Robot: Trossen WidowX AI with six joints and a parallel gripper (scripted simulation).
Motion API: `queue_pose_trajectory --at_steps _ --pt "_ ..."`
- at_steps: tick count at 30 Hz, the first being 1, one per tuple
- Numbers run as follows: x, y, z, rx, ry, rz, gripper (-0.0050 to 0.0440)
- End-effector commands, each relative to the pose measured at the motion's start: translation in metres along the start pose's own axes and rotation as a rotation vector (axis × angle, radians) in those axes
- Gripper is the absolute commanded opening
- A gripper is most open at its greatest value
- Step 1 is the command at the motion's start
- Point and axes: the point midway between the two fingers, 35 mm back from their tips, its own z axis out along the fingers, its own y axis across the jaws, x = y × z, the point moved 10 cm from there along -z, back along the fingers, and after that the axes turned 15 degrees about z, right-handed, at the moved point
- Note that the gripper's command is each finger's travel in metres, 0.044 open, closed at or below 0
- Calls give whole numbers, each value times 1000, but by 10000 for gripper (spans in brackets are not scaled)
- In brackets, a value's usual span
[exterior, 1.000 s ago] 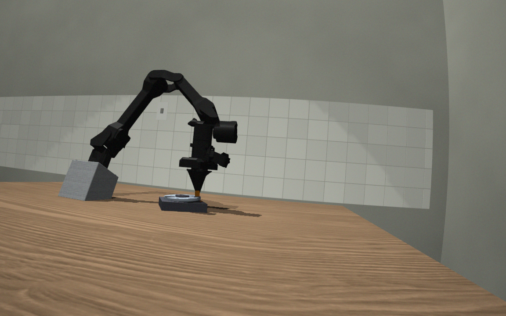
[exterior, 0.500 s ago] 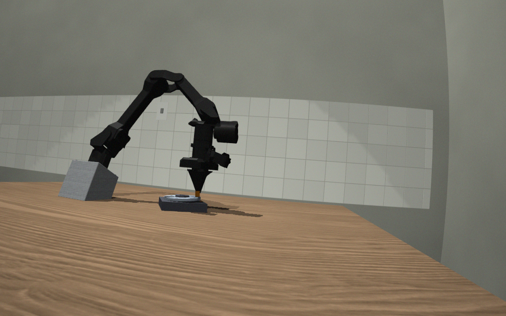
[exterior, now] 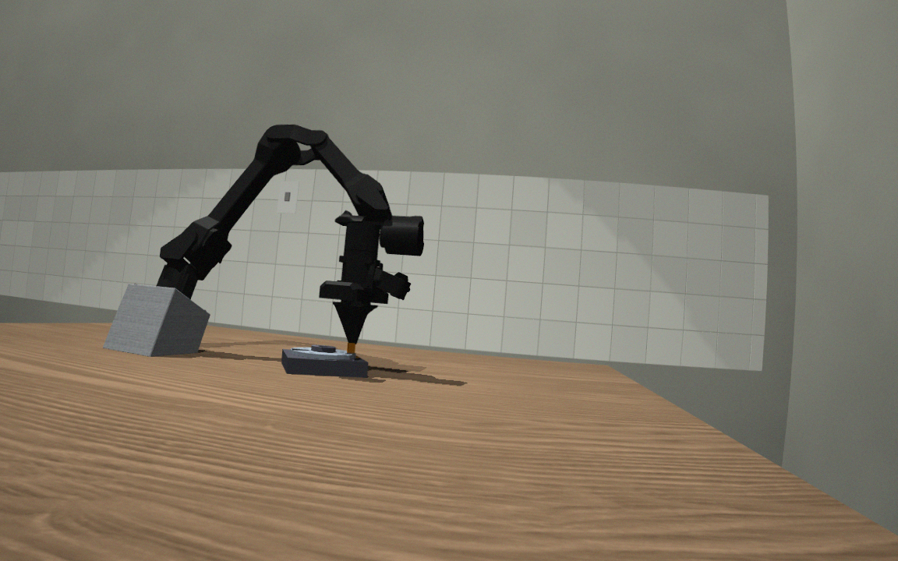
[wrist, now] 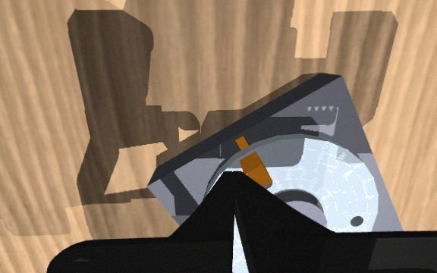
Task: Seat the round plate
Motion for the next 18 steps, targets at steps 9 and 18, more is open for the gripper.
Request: queue_pose_trajectory --at_steps 9,18 --pt "-3 4 -30 -7 -41 -21 -50" --pt "0 3 -47 -6 -33 -14 -50"
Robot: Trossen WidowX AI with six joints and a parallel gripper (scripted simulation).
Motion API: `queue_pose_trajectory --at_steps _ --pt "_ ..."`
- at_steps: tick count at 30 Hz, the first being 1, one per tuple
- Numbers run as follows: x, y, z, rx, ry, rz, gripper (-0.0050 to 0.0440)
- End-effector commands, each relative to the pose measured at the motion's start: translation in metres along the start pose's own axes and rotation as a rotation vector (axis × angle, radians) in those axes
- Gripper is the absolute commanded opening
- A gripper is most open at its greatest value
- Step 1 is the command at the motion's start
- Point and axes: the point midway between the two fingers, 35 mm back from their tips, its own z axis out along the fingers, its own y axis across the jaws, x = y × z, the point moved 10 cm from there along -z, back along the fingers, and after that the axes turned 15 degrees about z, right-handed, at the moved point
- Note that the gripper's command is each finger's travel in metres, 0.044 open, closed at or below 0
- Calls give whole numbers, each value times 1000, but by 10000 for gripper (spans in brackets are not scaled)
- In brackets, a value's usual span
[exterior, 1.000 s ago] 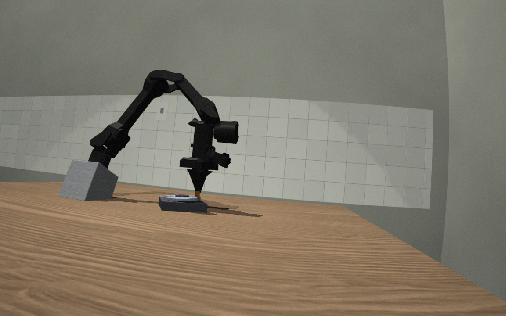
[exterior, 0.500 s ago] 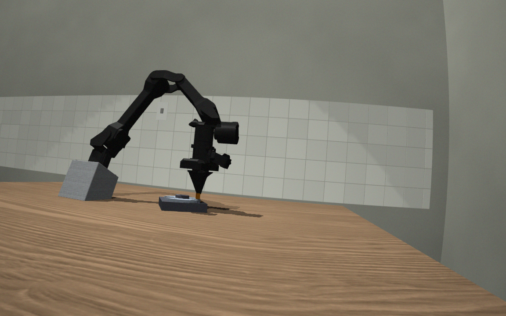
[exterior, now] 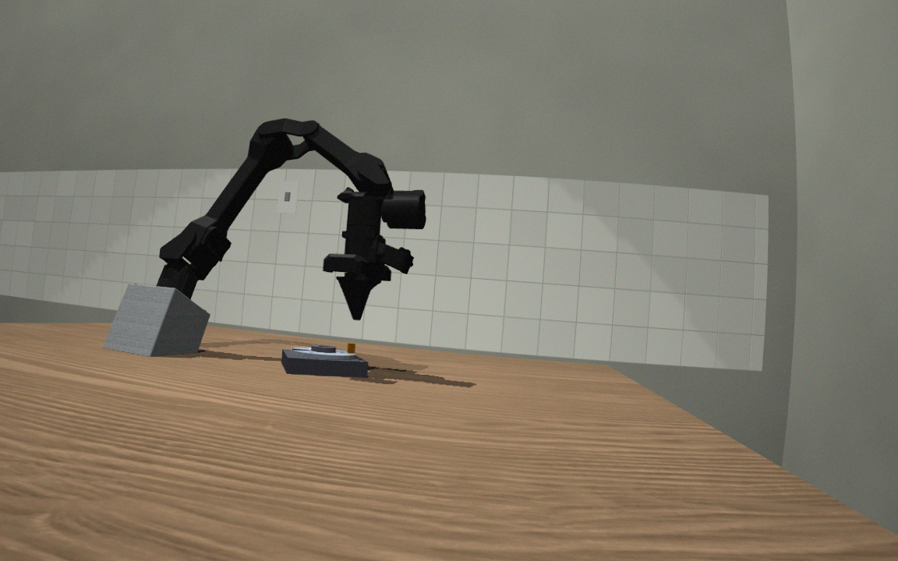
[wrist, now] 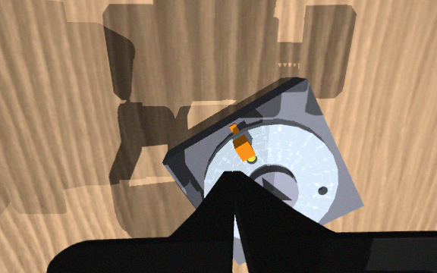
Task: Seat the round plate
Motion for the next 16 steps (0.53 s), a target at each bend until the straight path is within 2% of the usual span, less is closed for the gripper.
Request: queue_pose_trajectory --at_steps 1,3,16 --pt "0 2 -5 -2 -10 -11 -50" --pt "0 1 3 -1 -3 -5 -50" --pt "0 1 3 -1 -3 -5 -50"
